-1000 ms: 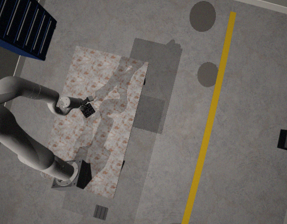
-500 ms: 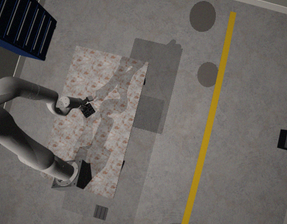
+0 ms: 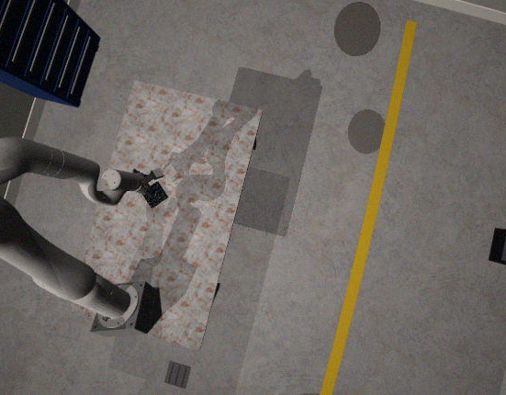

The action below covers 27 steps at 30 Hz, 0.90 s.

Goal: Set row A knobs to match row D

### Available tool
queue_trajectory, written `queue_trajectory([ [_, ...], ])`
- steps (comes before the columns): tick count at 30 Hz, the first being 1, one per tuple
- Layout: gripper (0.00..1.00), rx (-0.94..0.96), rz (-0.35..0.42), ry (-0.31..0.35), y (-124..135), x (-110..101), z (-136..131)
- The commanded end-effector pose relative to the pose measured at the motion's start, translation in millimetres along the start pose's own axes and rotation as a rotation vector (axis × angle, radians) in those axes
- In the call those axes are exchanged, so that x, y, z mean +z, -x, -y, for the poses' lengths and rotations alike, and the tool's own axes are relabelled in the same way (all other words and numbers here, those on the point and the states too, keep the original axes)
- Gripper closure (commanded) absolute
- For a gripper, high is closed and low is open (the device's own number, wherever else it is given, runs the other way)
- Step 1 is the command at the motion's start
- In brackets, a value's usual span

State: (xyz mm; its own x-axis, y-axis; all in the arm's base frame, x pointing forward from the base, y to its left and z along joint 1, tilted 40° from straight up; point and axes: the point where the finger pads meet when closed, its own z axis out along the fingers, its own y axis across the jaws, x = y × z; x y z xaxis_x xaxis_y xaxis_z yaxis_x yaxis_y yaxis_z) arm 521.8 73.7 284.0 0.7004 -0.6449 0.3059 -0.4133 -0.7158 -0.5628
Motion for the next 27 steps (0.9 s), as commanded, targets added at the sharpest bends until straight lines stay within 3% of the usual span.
queue_trajectory([
  [1, 0.00, 0.000, 0.002, 0.000, -0.5, -15.8, 0.6],
  [12, 0.00, 0.000, 0.002, 0.000, -0.7, -69.4, 0.7],
  [21, 0.00, 0.000, 0.002, 0.000, -0.8, -94.9, 0.7],
  [27, 0.00, 0.000, 0.002, 0.000, -0.8, -100.9, 0.7],
])
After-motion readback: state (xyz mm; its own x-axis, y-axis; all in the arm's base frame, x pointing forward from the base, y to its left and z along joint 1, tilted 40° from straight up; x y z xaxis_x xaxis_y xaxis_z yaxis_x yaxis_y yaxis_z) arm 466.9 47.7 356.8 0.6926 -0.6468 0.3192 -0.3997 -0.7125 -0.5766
